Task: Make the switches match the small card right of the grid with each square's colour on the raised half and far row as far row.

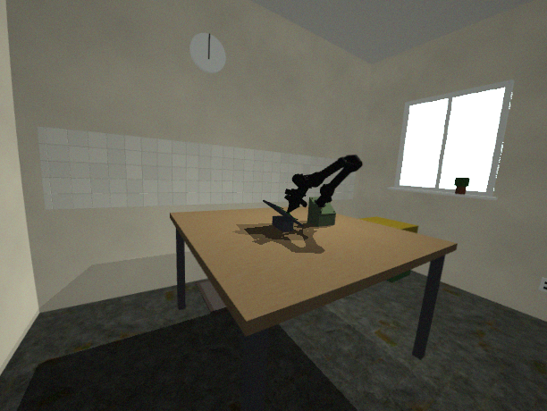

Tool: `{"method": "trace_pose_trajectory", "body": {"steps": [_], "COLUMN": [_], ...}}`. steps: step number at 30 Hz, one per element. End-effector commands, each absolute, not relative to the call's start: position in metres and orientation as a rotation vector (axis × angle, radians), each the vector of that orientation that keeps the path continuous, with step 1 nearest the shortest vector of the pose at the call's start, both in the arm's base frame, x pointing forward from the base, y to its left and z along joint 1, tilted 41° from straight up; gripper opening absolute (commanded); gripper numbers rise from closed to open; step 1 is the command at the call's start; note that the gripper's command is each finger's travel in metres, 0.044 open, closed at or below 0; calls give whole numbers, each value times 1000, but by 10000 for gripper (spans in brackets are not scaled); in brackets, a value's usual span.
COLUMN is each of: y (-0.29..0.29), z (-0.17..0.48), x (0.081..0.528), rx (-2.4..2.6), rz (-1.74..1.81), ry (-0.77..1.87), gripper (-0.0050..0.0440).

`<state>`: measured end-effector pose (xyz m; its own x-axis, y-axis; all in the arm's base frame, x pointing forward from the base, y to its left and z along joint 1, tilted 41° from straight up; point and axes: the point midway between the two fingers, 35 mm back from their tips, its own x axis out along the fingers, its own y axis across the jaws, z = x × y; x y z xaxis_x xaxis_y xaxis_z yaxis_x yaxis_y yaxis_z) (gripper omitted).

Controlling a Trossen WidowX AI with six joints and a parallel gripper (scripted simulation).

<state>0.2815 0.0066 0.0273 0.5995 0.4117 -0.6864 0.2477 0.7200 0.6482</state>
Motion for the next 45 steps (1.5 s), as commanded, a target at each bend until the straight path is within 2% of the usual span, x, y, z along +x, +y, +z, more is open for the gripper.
{"method": "trace_pose_trajectory", "body": {"steps": [1,15,23,33,45], "y": [7,7,-18,-25,-11], "z": [26,27,68,46,21], "x": [281,281,242,221,243], "rx": [793,792,793,793,792], "rz": [104,108,93,93,82], "ry": [953,950,928,928,903], "gripper": [0,0,0,0,0]}}
